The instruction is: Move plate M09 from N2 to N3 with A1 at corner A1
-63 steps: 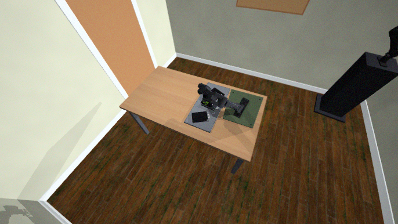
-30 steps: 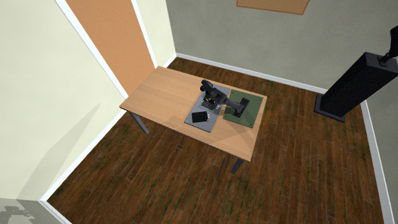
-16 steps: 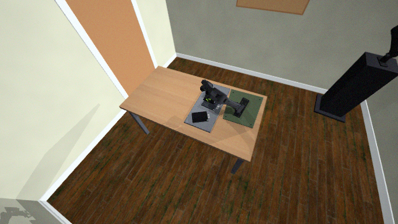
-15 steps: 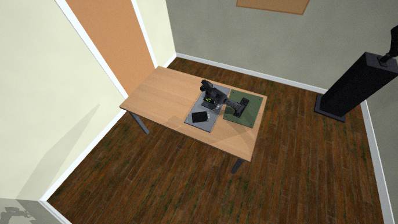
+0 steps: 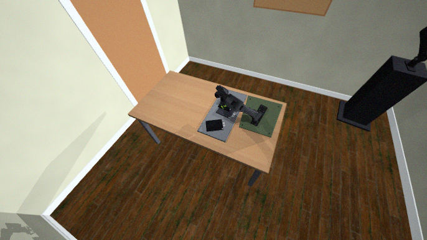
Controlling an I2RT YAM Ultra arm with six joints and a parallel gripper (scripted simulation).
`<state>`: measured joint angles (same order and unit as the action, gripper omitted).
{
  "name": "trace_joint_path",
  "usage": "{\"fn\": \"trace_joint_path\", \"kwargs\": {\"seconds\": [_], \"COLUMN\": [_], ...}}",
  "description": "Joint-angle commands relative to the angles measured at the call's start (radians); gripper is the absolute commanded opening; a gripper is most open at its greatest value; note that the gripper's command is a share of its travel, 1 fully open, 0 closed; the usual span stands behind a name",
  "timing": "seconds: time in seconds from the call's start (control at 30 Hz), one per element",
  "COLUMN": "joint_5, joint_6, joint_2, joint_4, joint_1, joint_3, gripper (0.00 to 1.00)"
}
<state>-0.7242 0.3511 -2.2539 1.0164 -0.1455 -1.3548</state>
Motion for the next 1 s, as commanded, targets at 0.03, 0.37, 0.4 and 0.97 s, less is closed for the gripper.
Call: {"fn": "trace_joint_path", "kwargs": {"seconds": [0.03, 0.37, 0.4, 0.97], "joint_5": [0.0, 0.001, 0.001, -0.007], "joint_6": [0.001, 0.002, 0.002, -0.026], "joint_2": [0.004, 0.003, 0.003, -0.004], "joint_4": [0.0, 0.0, 0.0, -0.051], "joint_1": [-0.027, -0.028, -0.028, -0.006], "joint_3": [-0.004, -0.005, -0.005, 0.02], "gripper": [0.0, 0.0, 0.0, 0.0]}}
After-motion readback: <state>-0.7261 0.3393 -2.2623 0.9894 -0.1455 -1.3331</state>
